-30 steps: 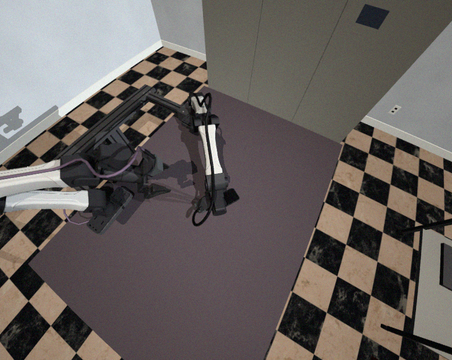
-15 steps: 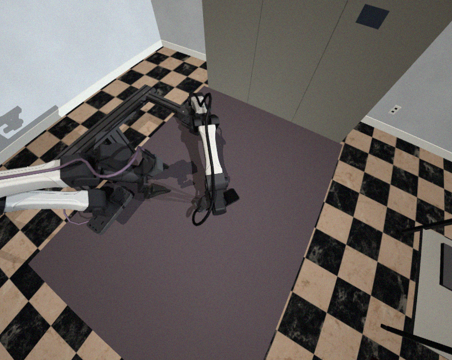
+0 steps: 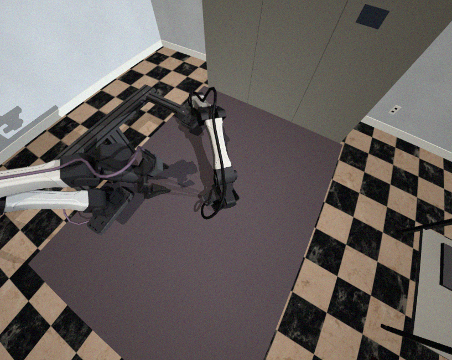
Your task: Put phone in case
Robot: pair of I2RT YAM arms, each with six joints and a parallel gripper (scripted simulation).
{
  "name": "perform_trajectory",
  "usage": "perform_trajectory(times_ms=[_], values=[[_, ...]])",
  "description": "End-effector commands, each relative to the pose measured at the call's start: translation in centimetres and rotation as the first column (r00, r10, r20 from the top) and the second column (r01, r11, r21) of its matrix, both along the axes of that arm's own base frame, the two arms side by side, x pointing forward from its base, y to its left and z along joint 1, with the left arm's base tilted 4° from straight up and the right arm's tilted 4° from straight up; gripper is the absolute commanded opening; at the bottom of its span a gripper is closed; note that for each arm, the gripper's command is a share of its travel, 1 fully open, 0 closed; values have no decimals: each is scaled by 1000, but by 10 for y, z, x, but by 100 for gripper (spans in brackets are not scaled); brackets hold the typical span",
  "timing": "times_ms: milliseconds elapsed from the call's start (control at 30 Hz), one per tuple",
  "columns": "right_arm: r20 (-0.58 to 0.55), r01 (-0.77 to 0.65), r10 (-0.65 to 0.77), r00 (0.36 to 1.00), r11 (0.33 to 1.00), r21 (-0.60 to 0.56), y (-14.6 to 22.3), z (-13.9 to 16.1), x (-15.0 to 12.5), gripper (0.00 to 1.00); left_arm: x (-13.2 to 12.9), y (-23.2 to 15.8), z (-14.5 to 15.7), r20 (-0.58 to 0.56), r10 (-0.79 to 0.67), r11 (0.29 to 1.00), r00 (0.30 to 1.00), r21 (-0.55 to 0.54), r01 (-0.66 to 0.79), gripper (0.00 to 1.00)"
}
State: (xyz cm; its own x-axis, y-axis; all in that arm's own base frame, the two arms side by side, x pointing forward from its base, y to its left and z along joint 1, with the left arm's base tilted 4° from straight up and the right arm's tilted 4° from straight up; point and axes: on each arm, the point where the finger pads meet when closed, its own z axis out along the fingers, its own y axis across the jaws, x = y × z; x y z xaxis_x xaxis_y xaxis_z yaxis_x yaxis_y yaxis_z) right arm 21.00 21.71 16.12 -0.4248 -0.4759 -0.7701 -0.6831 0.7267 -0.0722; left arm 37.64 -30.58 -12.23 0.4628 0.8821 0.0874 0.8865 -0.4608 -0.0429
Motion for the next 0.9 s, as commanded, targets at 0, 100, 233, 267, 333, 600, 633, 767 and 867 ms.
perform_trajectory(times_ms=[0,100,233,267,333,600,633,767,867], values=[[29,-15,14,999,1000,28,5,8,1,100,20,-3,32,76,-15,998,997,-59,20,35],[29,-15,14,999,1000,28,5,8,1,100,17,3,34,62,-2,999,998,-49,5,35],[29,-15,14,999,1000,28,5,8,1,100,12,2,25,48,-10,999,999,-38,12,35],[29,-15,14,999,1000,28,5,8,1,100,11,2,24,46,-10,999,999,-37,12,35],[29,-15,14,999,1000,28,5,8,1,100,11,2,24,46,-10,999,999,-37,12,35],[29,-15,14,999,1000,28,5,8,1,100,15,-5,-1,42,-16,999,999,-33,17,35],[29,-15,14,999,1000,28,5,8,1,100,17,-2,-4,41,-17,999,999,-33,19,35],[29,-15,14,999,1000,28,5,8,1,100,15,0,3,46,-17,999,999,-37,19,35],[29,-15,14,999,1000,28,5,8,1,100,13,1,2,46,-17,999,999,-37,19,35]])
